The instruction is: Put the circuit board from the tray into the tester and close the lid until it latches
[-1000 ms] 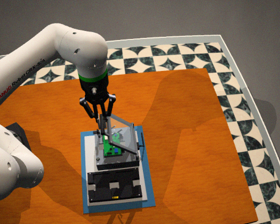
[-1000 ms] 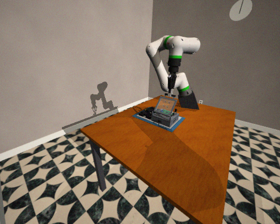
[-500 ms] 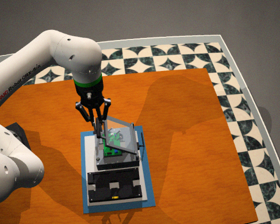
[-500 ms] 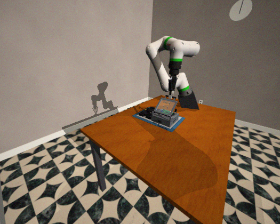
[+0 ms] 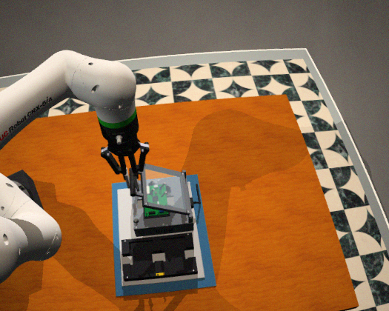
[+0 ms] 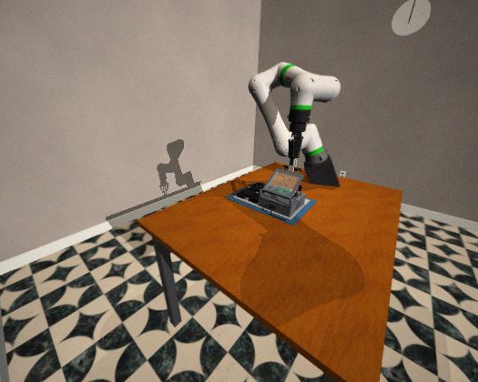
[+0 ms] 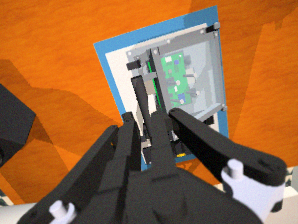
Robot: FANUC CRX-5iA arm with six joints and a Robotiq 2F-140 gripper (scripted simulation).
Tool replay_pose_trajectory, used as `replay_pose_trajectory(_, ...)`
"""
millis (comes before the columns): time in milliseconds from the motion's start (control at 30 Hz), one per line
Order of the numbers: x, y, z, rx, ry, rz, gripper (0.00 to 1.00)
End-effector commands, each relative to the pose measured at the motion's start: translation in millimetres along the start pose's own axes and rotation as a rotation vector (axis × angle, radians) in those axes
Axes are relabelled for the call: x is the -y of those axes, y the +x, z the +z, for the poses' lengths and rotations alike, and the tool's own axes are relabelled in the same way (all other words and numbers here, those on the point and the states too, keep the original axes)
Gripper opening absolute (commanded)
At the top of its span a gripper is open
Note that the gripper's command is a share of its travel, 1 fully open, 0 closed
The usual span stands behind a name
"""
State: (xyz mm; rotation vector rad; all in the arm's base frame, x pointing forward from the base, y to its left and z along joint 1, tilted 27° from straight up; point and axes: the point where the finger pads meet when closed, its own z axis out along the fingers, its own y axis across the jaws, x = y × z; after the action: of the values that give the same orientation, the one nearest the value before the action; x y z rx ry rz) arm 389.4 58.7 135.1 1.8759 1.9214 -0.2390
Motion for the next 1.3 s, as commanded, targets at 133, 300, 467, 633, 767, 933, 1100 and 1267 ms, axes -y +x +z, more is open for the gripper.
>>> replay_pose_trajectory(133, 6, 0, 9, 0.000, 0.000, 0.000, 0.00)
replay_pose_trajectory(300, 10, 0, 18, 0.000, 0.000, 0.000, 0.00)
replay_pose_trajectory(467, 13, 0, 26, 0.000, 0.000, 0.000, 0.00)
replay_pose_trajectory(633, 15, 0, 31, 0.000, 0.000, 0.000, 0.00)
replay_pose_trajectory(767, 17, 0, 38, 0.000, 0.000, 0.000, 0.00)
replay_pose_trajectory(933, 20, 0, 46, 0.000, 0.000, 0.000, 0.00)
replay_pose_trajectory(1100, 22, 0, 54, 0.000, 0.000, 0.000, 0.00)
replay_pose_trajectory(1267, 23, 0, 58, 0.000, 0.000, 0.000, 0.00)
